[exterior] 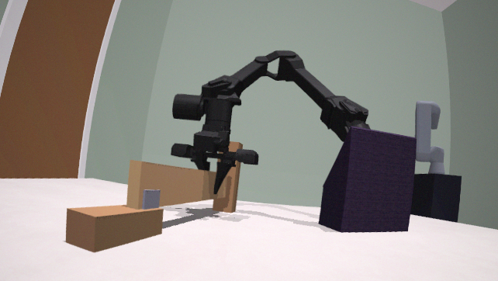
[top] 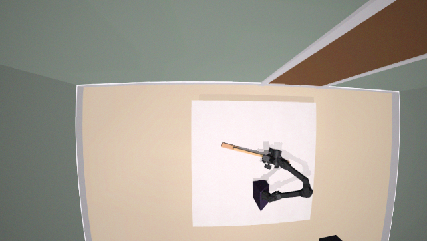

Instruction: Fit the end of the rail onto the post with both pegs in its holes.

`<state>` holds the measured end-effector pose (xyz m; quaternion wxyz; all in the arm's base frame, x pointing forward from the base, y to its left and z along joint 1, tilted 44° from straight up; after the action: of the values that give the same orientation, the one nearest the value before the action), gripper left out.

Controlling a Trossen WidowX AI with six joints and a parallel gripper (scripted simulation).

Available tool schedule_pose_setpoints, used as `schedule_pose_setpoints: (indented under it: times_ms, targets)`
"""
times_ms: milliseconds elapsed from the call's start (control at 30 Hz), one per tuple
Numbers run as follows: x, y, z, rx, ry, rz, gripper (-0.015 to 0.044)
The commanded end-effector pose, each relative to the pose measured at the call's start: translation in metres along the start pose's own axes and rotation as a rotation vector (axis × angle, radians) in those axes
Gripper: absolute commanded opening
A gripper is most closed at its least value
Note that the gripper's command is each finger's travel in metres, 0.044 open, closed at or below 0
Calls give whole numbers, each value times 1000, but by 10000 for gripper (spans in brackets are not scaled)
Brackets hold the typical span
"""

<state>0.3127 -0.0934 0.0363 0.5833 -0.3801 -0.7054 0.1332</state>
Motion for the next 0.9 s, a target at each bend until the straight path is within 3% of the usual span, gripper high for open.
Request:
schedule_pose_setpoints:
  times_ms: [0, 867]
  targets:
    - [2, -2, -1, 1, -7, -1, 0]
    - [2, -10, -1, 1, -7, -1, 0]
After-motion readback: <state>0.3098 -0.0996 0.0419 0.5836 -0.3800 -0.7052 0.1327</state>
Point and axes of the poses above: the point midway between the two fingers, 35 mm back from their tips, its own x axis back along the fingers, its own z axis across the jaws, y = z × x, the point moved 5 cm from there along x, back along the fingers, and after that the axes turned 4 degrees about -x, right-handed, at the moved point
